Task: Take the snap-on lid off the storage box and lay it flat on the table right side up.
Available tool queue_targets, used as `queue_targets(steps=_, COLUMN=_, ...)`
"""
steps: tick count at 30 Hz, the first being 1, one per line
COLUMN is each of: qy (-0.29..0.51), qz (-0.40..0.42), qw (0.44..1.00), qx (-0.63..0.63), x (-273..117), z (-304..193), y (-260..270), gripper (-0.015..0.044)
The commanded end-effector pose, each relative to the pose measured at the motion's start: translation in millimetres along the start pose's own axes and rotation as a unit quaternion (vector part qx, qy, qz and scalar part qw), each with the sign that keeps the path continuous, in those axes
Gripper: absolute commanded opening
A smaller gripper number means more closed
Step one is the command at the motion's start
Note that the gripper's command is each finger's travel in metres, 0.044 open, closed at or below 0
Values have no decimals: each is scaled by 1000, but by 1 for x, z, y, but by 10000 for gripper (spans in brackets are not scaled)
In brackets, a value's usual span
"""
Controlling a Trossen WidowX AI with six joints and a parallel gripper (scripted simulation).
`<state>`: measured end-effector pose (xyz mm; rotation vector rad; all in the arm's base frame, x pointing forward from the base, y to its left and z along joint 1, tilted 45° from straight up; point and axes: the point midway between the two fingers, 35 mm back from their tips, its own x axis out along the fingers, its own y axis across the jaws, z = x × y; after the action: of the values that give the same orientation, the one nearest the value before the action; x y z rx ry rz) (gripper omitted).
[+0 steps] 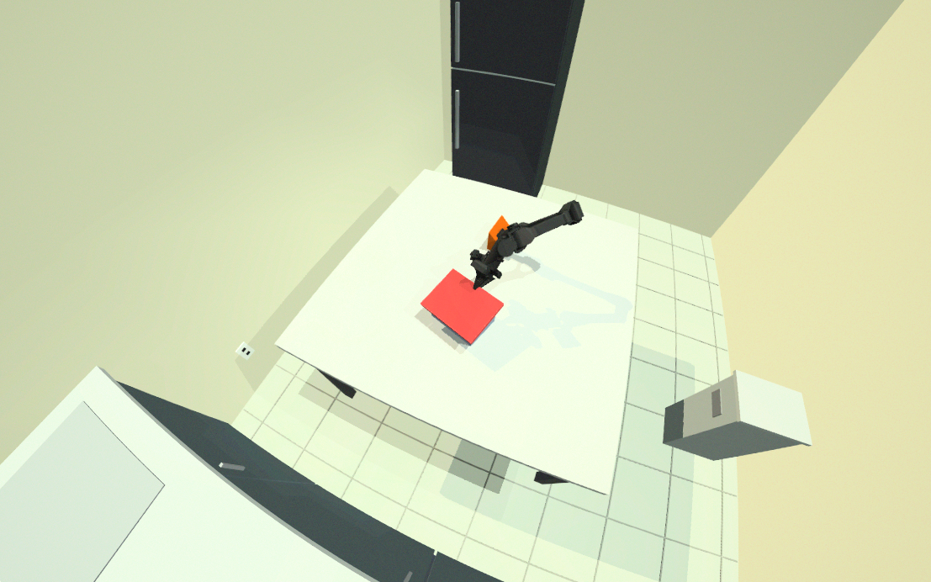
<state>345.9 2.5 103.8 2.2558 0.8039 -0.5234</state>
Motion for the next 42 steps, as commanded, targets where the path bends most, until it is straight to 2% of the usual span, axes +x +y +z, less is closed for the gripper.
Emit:
queue_targets(steps=1, qy=1, qz=-1, qw=1000, qx=-1, x=-3, z=0, y=5, gripper=0)
queue_targets(steps=42, qy=0, qz=0, qw=1000, qx=-2, x=-16, z=0, y=64, gripper=0)
